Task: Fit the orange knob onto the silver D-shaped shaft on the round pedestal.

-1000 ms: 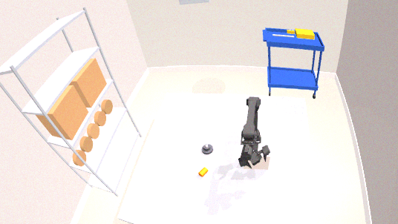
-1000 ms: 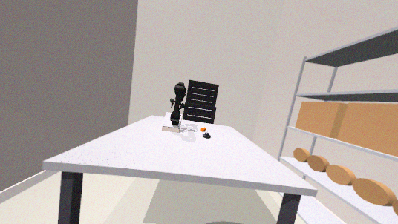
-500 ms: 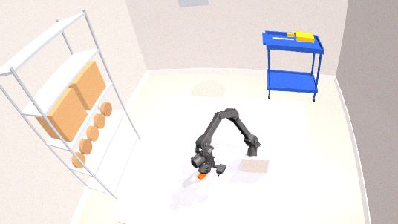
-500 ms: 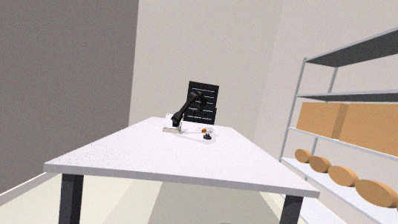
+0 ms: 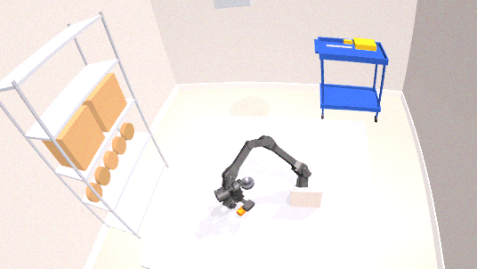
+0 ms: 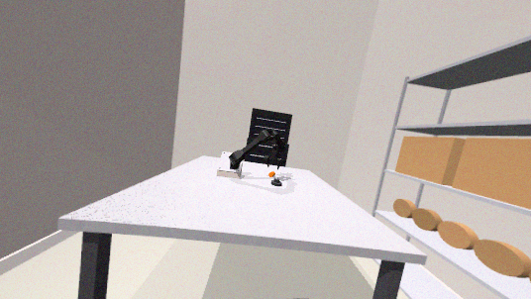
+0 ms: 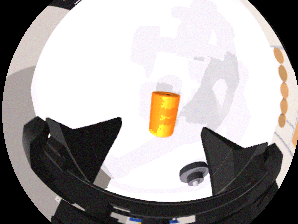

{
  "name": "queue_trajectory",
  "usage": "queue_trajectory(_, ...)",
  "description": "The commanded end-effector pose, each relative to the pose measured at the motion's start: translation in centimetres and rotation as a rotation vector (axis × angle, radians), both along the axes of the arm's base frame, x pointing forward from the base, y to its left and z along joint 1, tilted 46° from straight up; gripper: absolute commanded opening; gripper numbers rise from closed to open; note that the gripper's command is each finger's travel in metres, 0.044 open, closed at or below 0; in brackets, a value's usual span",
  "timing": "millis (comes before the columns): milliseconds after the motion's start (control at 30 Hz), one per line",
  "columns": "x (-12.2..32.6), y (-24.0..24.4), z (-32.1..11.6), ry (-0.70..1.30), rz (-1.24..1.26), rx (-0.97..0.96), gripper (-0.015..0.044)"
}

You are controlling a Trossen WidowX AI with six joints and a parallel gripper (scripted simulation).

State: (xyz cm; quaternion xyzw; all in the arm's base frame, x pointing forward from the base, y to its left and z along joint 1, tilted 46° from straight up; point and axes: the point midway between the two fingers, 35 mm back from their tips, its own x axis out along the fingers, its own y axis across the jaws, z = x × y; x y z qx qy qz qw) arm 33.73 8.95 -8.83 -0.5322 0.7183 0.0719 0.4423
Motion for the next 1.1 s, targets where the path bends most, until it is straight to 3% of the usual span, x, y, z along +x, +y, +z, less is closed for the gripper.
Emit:
queue_trajectory(0, -0.1, -1.3, -0.8, 0.004, -0.004, -0.008, 0.0440)
queue_trajectory(1067, -0.3, -4.6, -3.9, 0.004, -0.004, -0.010, 0.0440)
